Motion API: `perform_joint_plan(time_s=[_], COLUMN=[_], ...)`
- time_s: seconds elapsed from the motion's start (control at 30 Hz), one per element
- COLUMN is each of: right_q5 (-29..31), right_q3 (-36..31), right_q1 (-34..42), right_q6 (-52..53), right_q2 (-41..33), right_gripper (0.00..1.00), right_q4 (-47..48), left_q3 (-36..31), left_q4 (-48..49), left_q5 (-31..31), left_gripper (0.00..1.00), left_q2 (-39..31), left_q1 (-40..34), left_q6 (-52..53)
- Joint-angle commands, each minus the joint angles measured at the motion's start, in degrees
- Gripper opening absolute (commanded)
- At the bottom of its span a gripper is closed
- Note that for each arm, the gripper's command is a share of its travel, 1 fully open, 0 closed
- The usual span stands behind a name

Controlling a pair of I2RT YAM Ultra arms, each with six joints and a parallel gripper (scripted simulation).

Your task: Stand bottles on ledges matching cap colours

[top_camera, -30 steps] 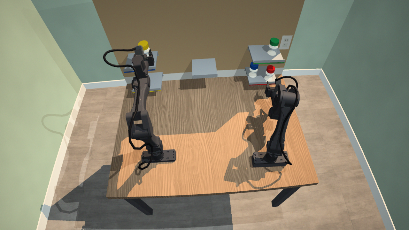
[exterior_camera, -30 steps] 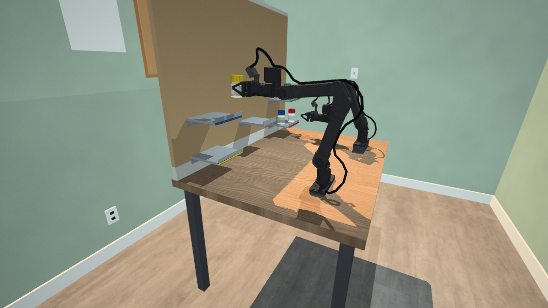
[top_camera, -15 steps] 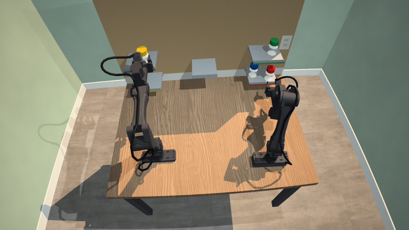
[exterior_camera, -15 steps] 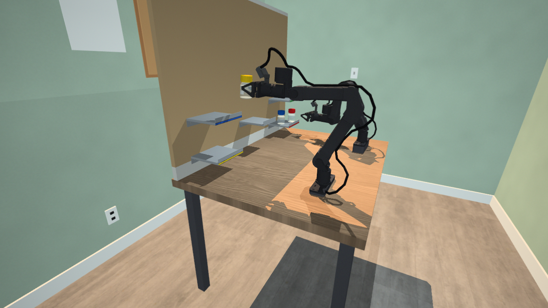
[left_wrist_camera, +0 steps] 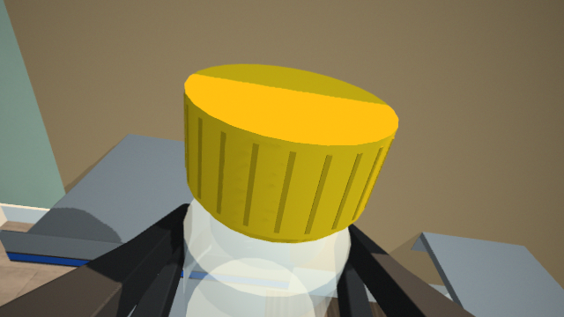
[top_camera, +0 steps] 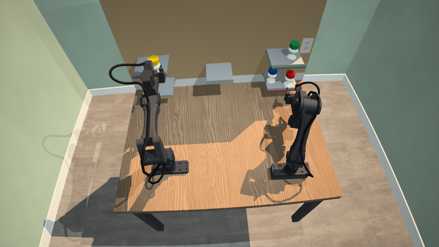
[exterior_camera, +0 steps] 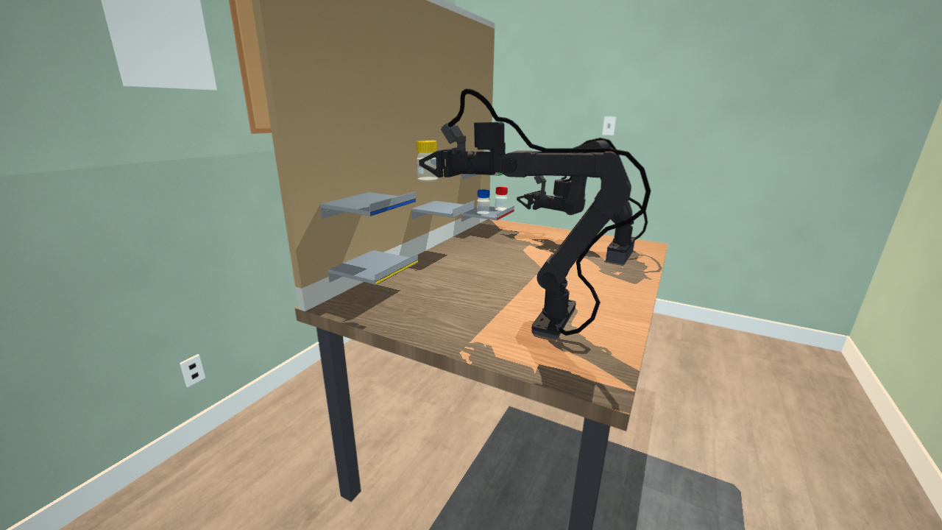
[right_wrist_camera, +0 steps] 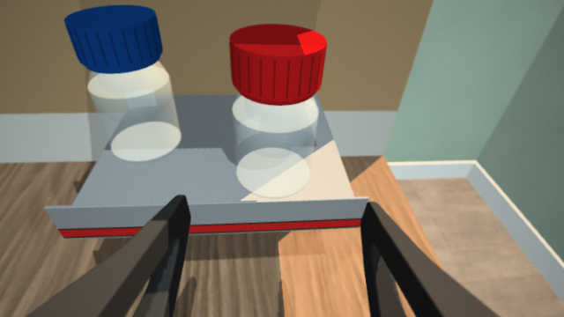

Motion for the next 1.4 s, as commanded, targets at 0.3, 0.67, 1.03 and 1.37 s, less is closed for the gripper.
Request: perform_joint_plan(time_s=[0.3, 0.67, 1.03, 1.37], right_q5=[4.2, 9.5, 12.4, 12.1], right_q3=[-5.0, -9.6, -8.9, -8.4], right_q1=[4.0, 12.1, 16.8, 17.1], right_q6=[1.3, 2.2, 2.7, 2.6], right_q2=[-9.9, -28.4, -38.2, -39.0], right_gripper=[1.00, 1.00, 1.00, 1.00], right_q4=[-8.5, -21.5, -29.7, -29.4], left_q3=[-0.2, -16.7, -31.0, -34.0], left_q4=[3.1, 22.8, 45.0, 57.5], left_q5=[1.6, 13.1, 21.9, 25.0], left_gripper=[0.52, 0.52, 0.52, 0.52], left_q2=[-2.4, -0.7, 11.7, 24.6], left_q1=[0.9, 10.7, 20.9, 24.8], left_q6=[-0.1, 1.7, 2.9, 2.3])
